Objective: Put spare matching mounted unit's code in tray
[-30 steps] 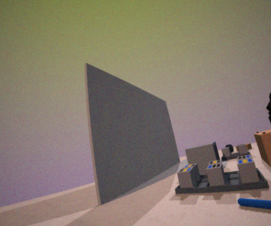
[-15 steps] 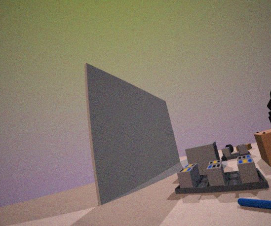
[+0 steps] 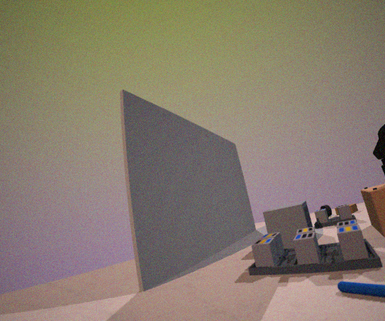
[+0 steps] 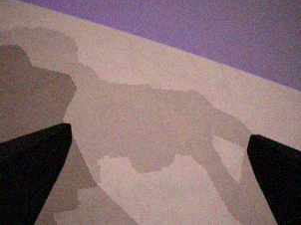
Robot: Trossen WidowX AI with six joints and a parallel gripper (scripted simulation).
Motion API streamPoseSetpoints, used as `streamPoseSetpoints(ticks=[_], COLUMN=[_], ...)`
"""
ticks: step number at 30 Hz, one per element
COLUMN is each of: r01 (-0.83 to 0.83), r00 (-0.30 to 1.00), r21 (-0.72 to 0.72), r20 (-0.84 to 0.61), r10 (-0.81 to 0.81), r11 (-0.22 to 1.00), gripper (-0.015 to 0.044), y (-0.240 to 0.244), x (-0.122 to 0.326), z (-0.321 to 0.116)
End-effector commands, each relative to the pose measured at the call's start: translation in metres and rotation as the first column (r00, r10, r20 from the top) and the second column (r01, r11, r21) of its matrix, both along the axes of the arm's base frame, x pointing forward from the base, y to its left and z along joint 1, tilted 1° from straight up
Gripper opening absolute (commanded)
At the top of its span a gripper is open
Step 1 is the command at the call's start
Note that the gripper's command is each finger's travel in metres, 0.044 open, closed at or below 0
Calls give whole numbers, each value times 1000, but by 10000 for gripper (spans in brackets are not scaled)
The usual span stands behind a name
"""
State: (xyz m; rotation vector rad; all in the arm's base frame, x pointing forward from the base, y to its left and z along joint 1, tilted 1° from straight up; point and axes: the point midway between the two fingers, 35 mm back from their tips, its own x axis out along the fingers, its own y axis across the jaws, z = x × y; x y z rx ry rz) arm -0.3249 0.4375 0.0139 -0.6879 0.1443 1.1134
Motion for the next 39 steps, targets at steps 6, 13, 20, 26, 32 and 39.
streamPoseSetpoints(ticks=[6, 13, 20, 26, 32, 39], r01=[200, 335, 447, 519, 566, 584], r00=[979, 937, 872, 796, 714, 605], r21=[-157, -266, -370, -439, -492, -583], r20=[5, -3, -23, -64, -108, -153], r10=[-202, -348, -489, -601, -692, -782], r11=[967, 904, 814, 734, 661, 566], gripper=[440, 440, 440, 440, 440, 440], y=[63, 82, 77, 54, 18, -50], x=[133, 240, 348, 437, 511, 592], z=[16, 27, 38, 51, 63, 80])
